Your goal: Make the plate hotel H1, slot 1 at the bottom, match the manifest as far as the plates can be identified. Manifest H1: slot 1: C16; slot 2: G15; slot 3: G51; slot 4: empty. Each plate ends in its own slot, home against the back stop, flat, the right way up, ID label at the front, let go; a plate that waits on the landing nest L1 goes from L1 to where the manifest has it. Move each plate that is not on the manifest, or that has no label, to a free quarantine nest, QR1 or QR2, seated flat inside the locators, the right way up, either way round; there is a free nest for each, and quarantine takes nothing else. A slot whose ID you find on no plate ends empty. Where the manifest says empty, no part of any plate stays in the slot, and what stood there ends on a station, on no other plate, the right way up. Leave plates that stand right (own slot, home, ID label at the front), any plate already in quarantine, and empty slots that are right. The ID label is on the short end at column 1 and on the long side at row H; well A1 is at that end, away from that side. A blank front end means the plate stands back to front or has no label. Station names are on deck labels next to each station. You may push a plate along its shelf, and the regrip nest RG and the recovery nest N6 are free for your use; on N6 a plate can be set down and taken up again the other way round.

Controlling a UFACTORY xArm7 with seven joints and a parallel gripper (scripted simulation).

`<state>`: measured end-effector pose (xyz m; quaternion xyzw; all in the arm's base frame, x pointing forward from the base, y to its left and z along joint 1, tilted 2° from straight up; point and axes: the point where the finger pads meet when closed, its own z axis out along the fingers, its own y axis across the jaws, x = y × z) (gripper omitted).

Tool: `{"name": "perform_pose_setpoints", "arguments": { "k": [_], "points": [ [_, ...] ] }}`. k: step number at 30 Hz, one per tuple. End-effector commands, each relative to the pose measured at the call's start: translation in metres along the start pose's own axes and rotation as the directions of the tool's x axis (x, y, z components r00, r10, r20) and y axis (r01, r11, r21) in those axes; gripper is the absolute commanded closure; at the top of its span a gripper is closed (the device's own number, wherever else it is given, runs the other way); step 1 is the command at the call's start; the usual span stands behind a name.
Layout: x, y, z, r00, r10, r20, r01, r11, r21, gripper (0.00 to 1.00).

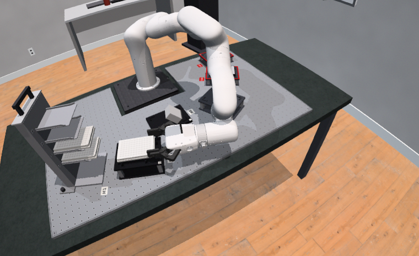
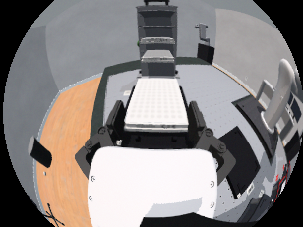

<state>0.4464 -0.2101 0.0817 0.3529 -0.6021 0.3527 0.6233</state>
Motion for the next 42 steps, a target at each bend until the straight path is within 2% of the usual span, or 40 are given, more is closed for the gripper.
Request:
{"name": "perform_pose_setpoints", "arguments": {
  "k": [1,42],
  "points": [
    [0.0,-0.001,0.0,1.0,0.004,0.001,-0.004,1.0,0.0,1.0],
    [-0.012,-0.001,0.0,1.0,0.004,0.001,-0.004,1.0,0.0,1.0]
  ]
}}
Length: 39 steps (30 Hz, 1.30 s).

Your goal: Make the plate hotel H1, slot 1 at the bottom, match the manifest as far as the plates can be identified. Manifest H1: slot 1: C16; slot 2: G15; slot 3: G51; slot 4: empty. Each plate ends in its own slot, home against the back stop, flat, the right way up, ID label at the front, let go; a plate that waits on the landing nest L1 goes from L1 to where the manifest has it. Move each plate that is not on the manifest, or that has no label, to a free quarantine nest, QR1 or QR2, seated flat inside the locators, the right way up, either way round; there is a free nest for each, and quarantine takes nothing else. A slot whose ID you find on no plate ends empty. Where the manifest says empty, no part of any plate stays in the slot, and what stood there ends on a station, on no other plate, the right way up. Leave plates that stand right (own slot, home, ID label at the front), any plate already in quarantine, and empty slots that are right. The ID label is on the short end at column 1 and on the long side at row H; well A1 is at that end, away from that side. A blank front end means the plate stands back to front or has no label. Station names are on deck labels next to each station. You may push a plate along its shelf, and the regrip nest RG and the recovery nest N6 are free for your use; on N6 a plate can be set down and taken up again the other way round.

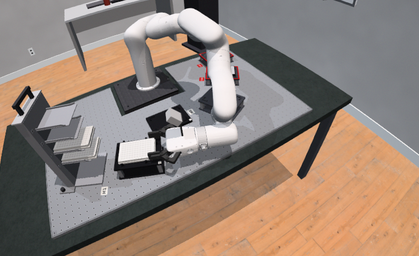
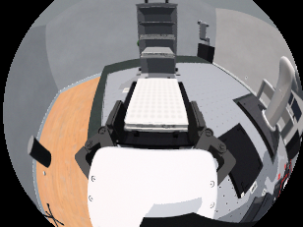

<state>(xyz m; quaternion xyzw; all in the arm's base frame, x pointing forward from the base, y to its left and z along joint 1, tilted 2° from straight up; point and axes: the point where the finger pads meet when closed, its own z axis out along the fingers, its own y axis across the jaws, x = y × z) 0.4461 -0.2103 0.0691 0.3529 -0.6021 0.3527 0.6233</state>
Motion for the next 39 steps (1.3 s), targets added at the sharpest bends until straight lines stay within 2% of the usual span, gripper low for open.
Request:
{"name": "perform_pose_setpoints", "arguments": {
  "k": [1,22,23,39],
  "points": [
    [0.0003,-0.0009,-0.0002,1.0,0.004,0.001,-0.004,1.0,0.0,1.0],
    [-0.0006,-0.0009,-0.0003,1.0,0.004,0.001,-0.004,1.0,0.0,1.0],
    [-0.0006,-0.0009,-0.0003,1.0,0.004,0.001,-0.004,1.0,0.0,0.0],
    [-0.0007,-0.0009,-0.0003,1.0,0.004,0.001,-0.004,1.0,0.0,0.0]
  ]
}}
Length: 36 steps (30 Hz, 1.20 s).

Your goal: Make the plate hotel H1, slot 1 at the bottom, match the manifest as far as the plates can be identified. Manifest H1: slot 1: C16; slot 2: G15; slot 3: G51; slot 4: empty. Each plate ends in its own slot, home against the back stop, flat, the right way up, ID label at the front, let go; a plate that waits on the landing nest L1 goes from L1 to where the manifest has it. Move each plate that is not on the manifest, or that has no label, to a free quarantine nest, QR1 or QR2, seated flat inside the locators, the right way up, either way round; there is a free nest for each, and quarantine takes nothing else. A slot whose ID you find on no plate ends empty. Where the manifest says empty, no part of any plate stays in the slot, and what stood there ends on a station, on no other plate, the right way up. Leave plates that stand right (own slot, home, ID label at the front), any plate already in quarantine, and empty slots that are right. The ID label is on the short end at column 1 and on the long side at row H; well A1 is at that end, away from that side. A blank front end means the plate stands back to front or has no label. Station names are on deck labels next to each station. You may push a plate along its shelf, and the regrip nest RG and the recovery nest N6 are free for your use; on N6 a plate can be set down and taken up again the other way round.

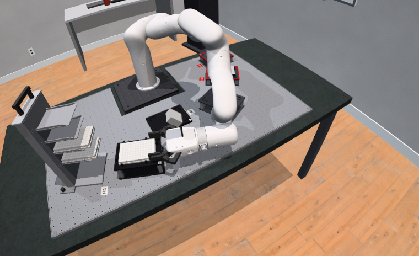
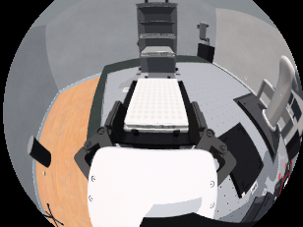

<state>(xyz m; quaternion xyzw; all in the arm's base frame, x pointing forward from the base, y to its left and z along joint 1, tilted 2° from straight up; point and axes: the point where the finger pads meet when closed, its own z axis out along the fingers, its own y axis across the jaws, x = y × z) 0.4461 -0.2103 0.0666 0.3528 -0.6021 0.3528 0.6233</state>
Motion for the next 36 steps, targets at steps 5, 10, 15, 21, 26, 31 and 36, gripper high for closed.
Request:
{"name": "perform_pose_setpoints", "arguments": {
  "k": [5,10,15,21,26,31,36],
  "points": [
    [0.002,-0.001,0.0,1.0,0.004,0.001,-0.004,1.0,0.0,0.0],
    [0.002,-0.001,0.0,1.0,0.004,0.001,-0.004,1.0,0.0,0.0],
    [0.002,-0.001,0.0,1.0,0.004,0.001,-0.004,1.0,0.0,0.0],
    [0.002,-0.001,-0.005,1.0,0.004,0.001,-0.004,1.0,0.0,0.0],
    [0.002,-0.001,-0.014,1.0,0.004,0.001,-0.004,1.0,0.0,0.0],
    [0.002,-0.001,-0.022,1.0,0.004,0.001,-0.004,1.0,0.0,0.0],
    [0.002,-0.001,-0.027,1.0,0.004,0.001,-0.004,1.0,0.0,0.0]
  ]
}}
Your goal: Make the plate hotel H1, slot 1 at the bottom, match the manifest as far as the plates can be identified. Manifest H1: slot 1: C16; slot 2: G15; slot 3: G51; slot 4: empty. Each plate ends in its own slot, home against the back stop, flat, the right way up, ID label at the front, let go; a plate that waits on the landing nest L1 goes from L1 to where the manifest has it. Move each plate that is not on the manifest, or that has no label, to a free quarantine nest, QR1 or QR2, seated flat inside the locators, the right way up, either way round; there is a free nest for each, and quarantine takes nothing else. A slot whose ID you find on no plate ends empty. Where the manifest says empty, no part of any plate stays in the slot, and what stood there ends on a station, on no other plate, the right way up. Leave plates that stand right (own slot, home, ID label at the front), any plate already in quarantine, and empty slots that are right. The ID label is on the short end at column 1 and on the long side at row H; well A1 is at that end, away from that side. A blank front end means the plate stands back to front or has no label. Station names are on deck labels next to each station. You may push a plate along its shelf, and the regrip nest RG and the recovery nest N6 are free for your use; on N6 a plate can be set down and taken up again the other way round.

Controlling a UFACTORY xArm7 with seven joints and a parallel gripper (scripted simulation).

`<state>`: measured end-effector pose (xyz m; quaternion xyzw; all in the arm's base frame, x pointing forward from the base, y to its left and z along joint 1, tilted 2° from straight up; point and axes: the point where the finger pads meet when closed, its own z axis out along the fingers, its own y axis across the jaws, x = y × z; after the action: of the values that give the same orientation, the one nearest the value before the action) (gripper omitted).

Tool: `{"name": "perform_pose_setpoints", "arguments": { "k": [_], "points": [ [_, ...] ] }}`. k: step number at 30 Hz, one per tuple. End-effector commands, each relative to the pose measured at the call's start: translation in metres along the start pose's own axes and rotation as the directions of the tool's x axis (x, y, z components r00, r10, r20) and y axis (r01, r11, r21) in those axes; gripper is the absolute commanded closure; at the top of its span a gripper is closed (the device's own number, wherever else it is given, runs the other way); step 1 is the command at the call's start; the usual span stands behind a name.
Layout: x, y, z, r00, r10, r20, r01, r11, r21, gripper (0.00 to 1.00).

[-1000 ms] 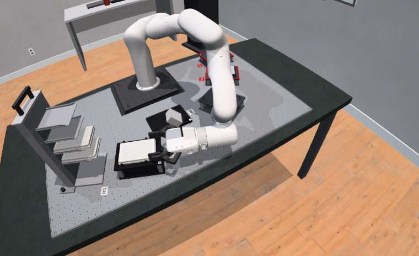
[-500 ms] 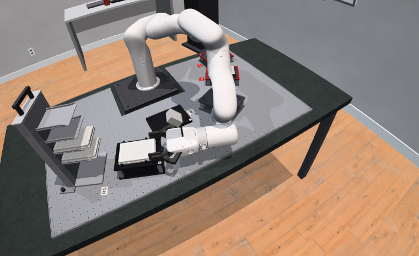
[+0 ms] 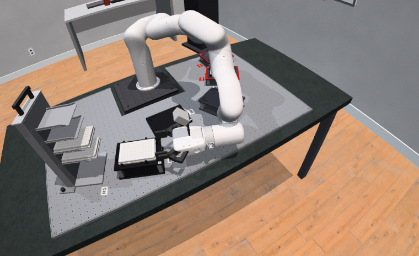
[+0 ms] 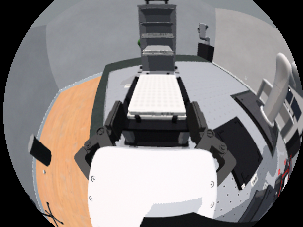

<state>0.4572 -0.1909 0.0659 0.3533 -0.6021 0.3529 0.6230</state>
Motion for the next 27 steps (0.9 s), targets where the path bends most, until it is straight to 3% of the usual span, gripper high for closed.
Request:
{"name": "perform_pose_setpoints", "arguments": {
  "k": [1,22,27],
  "points": [
    [0.002,-0.001,-0.006,1.0,0.004,0.001,-0.004,1.0,-0.001,0.0],
    [0.002,-0.001,-0.038,1.0,0.004,0.001,-0.004,1.0,-0.001,0.0],
    [0.002,-0.001,-0.038,1.0,0.004,0.001,-0.004,1.0,-0.001,0.0]
  ]
}}
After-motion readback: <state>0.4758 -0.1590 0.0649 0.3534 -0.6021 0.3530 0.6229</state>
